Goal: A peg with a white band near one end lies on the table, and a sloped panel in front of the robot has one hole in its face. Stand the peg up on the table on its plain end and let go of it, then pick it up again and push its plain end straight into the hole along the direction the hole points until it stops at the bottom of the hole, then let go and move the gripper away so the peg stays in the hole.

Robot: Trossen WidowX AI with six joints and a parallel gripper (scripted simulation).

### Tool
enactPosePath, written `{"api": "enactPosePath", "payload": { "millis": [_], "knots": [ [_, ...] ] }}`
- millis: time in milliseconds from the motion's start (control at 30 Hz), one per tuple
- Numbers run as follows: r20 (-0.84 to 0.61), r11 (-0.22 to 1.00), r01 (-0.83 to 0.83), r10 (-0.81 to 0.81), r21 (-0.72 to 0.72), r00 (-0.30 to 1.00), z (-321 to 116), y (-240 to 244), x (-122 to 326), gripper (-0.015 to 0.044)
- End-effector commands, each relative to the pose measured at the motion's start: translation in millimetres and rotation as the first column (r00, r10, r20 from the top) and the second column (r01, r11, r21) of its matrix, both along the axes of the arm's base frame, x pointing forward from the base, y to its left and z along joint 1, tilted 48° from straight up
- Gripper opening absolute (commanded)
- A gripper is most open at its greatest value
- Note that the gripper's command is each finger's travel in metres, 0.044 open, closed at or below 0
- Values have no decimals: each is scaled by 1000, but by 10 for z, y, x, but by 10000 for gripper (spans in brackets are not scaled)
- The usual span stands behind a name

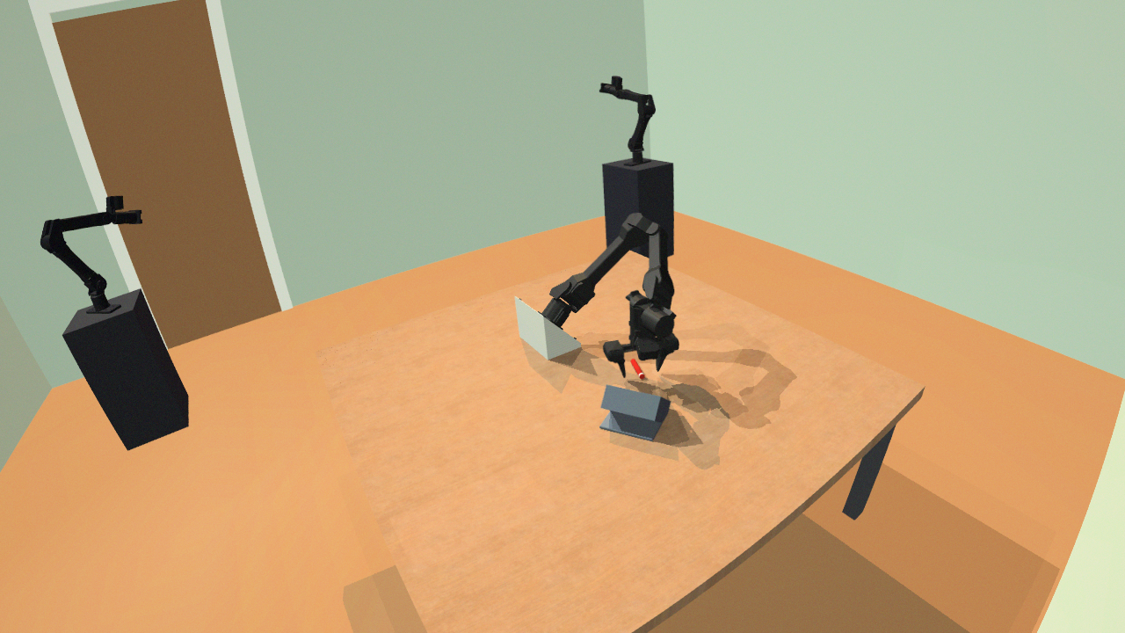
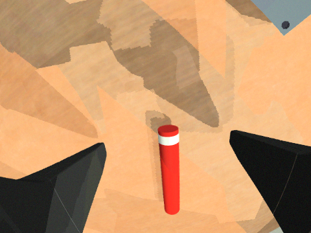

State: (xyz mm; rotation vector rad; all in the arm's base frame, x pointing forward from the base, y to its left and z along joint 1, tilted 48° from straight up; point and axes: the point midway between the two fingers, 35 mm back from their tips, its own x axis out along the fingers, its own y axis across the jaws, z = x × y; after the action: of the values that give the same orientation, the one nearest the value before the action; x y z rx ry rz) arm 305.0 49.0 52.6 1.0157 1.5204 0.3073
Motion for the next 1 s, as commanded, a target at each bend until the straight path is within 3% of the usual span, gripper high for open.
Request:
{"api": "enactPosePath", "payload": {
  "millis": [0,433,667,967],
  "knots": [
    [-6,1000,1,-1,6,1000,-28,37,-15,440],
    [-6,1000,1,-1,6,1000,-28,37,-15,110],
    [-6,1000,1,-1,6,1000,-28,37,-15,110],
    [-6,1000,1,-1,6,1000,-28,37,-15,51]
  ]
}}
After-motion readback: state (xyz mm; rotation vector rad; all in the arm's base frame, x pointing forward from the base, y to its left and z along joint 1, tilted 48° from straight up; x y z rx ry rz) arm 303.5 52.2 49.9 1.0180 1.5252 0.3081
